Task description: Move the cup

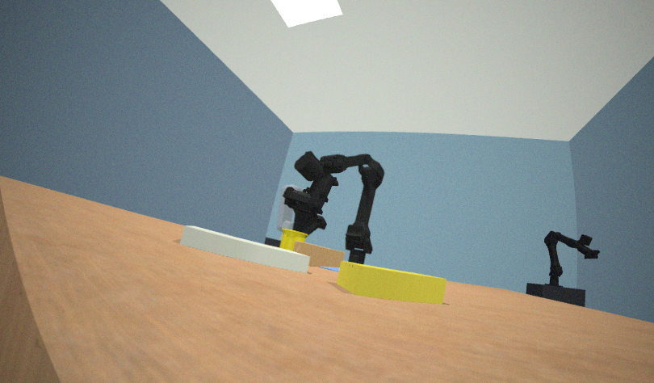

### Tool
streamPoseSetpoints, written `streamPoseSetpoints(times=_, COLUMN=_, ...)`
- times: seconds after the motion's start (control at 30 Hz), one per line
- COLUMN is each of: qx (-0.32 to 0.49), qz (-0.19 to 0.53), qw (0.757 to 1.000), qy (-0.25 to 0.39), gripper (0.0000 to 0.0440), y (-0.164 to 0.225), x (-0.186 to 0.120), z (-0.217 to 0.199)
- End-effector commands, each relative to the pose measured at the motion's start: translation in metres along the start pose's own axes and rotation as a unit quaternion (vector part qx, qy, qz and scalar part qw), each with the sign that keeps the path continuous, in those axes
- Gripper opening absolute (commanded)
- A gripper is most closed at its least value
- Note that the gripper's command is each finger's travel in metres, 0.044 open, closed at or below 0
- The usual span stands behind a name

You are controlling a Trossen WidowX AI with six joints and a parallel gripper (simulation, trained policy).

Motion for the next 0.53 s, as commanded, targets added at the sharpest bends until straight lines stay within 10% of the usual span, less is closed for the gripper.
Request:
streamPoseSetpoints(times=0.0, qx=0.004, qz=0.005, qw=1.000, qy=-0.008, gripper=0.0223, y=0.000, x=-0.007, z=-0.002)
streamPoseSetpoints(times=0.27, qx=0.019, qz=0.003, qw=0.999, qy=-0.034, gripper=0.0261, y=-0.005, x=-0.031, z=-0.002)
streamPoseSetpoints(times=0.5, qx=0.033, qz=-0.005, qw=0.998, qy=-0.057, gripper=0.0381, y=-0.015, x=-0.054, z=0.000)
Point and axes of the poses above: the point midway between the two fingers, 35 mm back from their tips, its own x axis out along the fingers, its own z axis across the jaws, y = z × x, the point moved 2 cm from there along -x, back along the fingers, and after that the axes turned 4 degrees about x, right-handed, at the moved point
